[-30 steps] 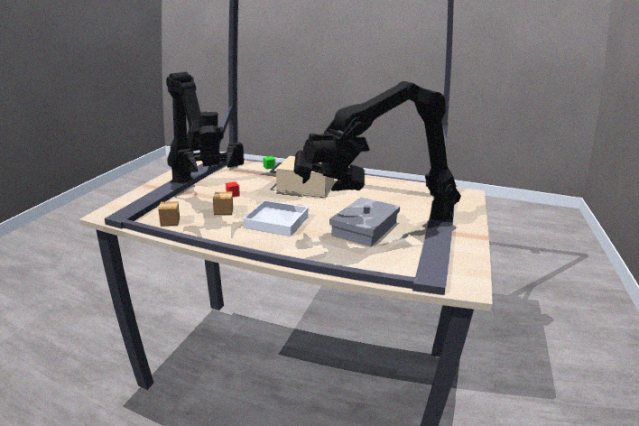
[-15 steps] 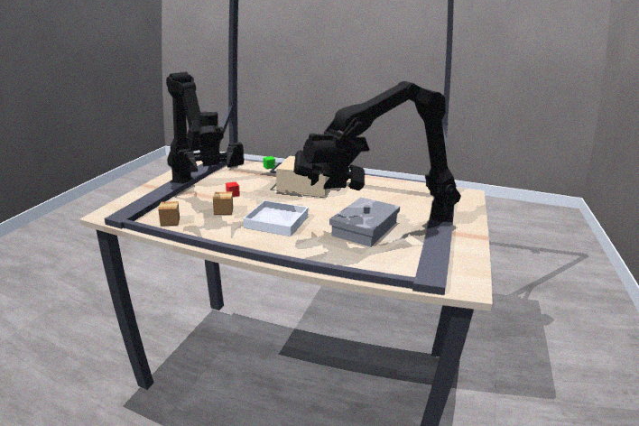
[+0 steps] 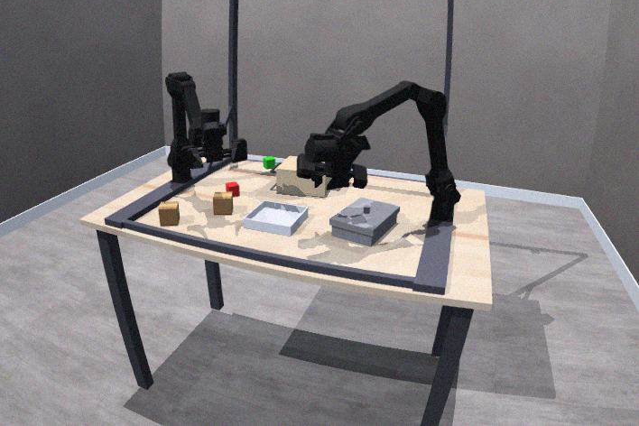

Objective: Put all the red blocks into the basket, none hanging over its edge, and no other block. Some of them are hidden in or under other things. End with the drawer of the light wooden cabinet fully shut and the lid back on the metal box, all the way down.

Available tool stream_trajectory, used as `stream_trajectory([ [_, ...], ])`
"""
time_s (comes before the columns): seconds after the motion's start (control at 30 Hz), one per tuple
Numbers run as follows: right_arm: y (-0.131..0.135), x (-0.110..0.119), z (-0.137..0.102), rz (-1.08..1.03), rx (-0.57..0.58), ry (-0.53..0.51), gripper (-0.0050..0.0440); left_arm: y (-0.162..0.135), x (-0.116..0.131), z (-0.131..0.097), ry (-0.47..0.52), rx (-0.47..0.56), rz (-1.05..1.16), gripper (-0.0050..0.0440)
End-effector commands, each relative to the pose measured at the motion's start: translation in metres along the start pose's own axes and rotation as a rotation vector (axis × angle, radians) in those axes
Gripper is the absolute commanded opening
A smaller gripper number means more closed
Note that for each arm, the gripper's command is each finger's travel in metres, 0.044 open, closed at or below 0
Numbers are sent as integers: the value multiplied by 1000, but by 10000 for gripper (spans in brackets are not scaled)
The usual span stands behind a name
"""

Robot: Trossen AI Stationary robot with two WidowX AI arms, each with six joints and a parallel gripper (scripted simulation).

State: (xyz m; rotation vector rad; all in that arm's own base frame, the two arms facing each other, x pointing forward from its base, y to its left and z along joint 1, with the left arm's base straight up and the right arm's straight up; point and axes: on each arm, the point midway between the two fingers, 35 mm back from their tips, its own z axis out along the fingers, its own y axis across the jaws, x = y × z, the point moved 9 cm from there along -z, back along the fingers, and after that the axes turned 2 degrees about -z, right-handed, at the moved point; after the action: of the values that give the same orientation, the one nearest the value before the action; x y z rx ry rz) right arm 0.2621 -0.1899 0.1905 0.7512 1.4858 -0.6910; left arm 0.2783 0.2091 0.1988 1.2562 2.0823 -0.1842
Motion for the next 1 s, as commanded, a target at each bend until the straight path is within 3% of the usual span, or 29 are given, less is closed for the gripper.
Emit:
stream_trajectory([
  [0.0,22,-35,-12,6,-112,-67,400,-10,-21,-5,65,9,-60,150],
  [0.1,38,-50,-27,0,-203,-77,400,-19,-29,-2,133,34,-156,150],
  [0.3,49,-59,-39,-7,-273,-76,400,-25,-32,-2,188,39,-233,150],
  [0.57,77,-93,-89,-18,-516,-102,400,-53,-48,2,386,50,-470,150],
  [0.67,83,-103,-107,-22,-595,-110,400,-62,-53,3,456,37,-547,150],
  [0.77,84,-106,-114,-23,-622,-113,400,-65,-54,2,479,30,-572,150],
  [0.8,83,-97,-105,-32,-582,-86,400,-62,-53,1,466,26,-558,150],
  [0.97,87,-119,-142,-24,-737,-131,400,-80,-58,3,577,-1,-675,150],
])
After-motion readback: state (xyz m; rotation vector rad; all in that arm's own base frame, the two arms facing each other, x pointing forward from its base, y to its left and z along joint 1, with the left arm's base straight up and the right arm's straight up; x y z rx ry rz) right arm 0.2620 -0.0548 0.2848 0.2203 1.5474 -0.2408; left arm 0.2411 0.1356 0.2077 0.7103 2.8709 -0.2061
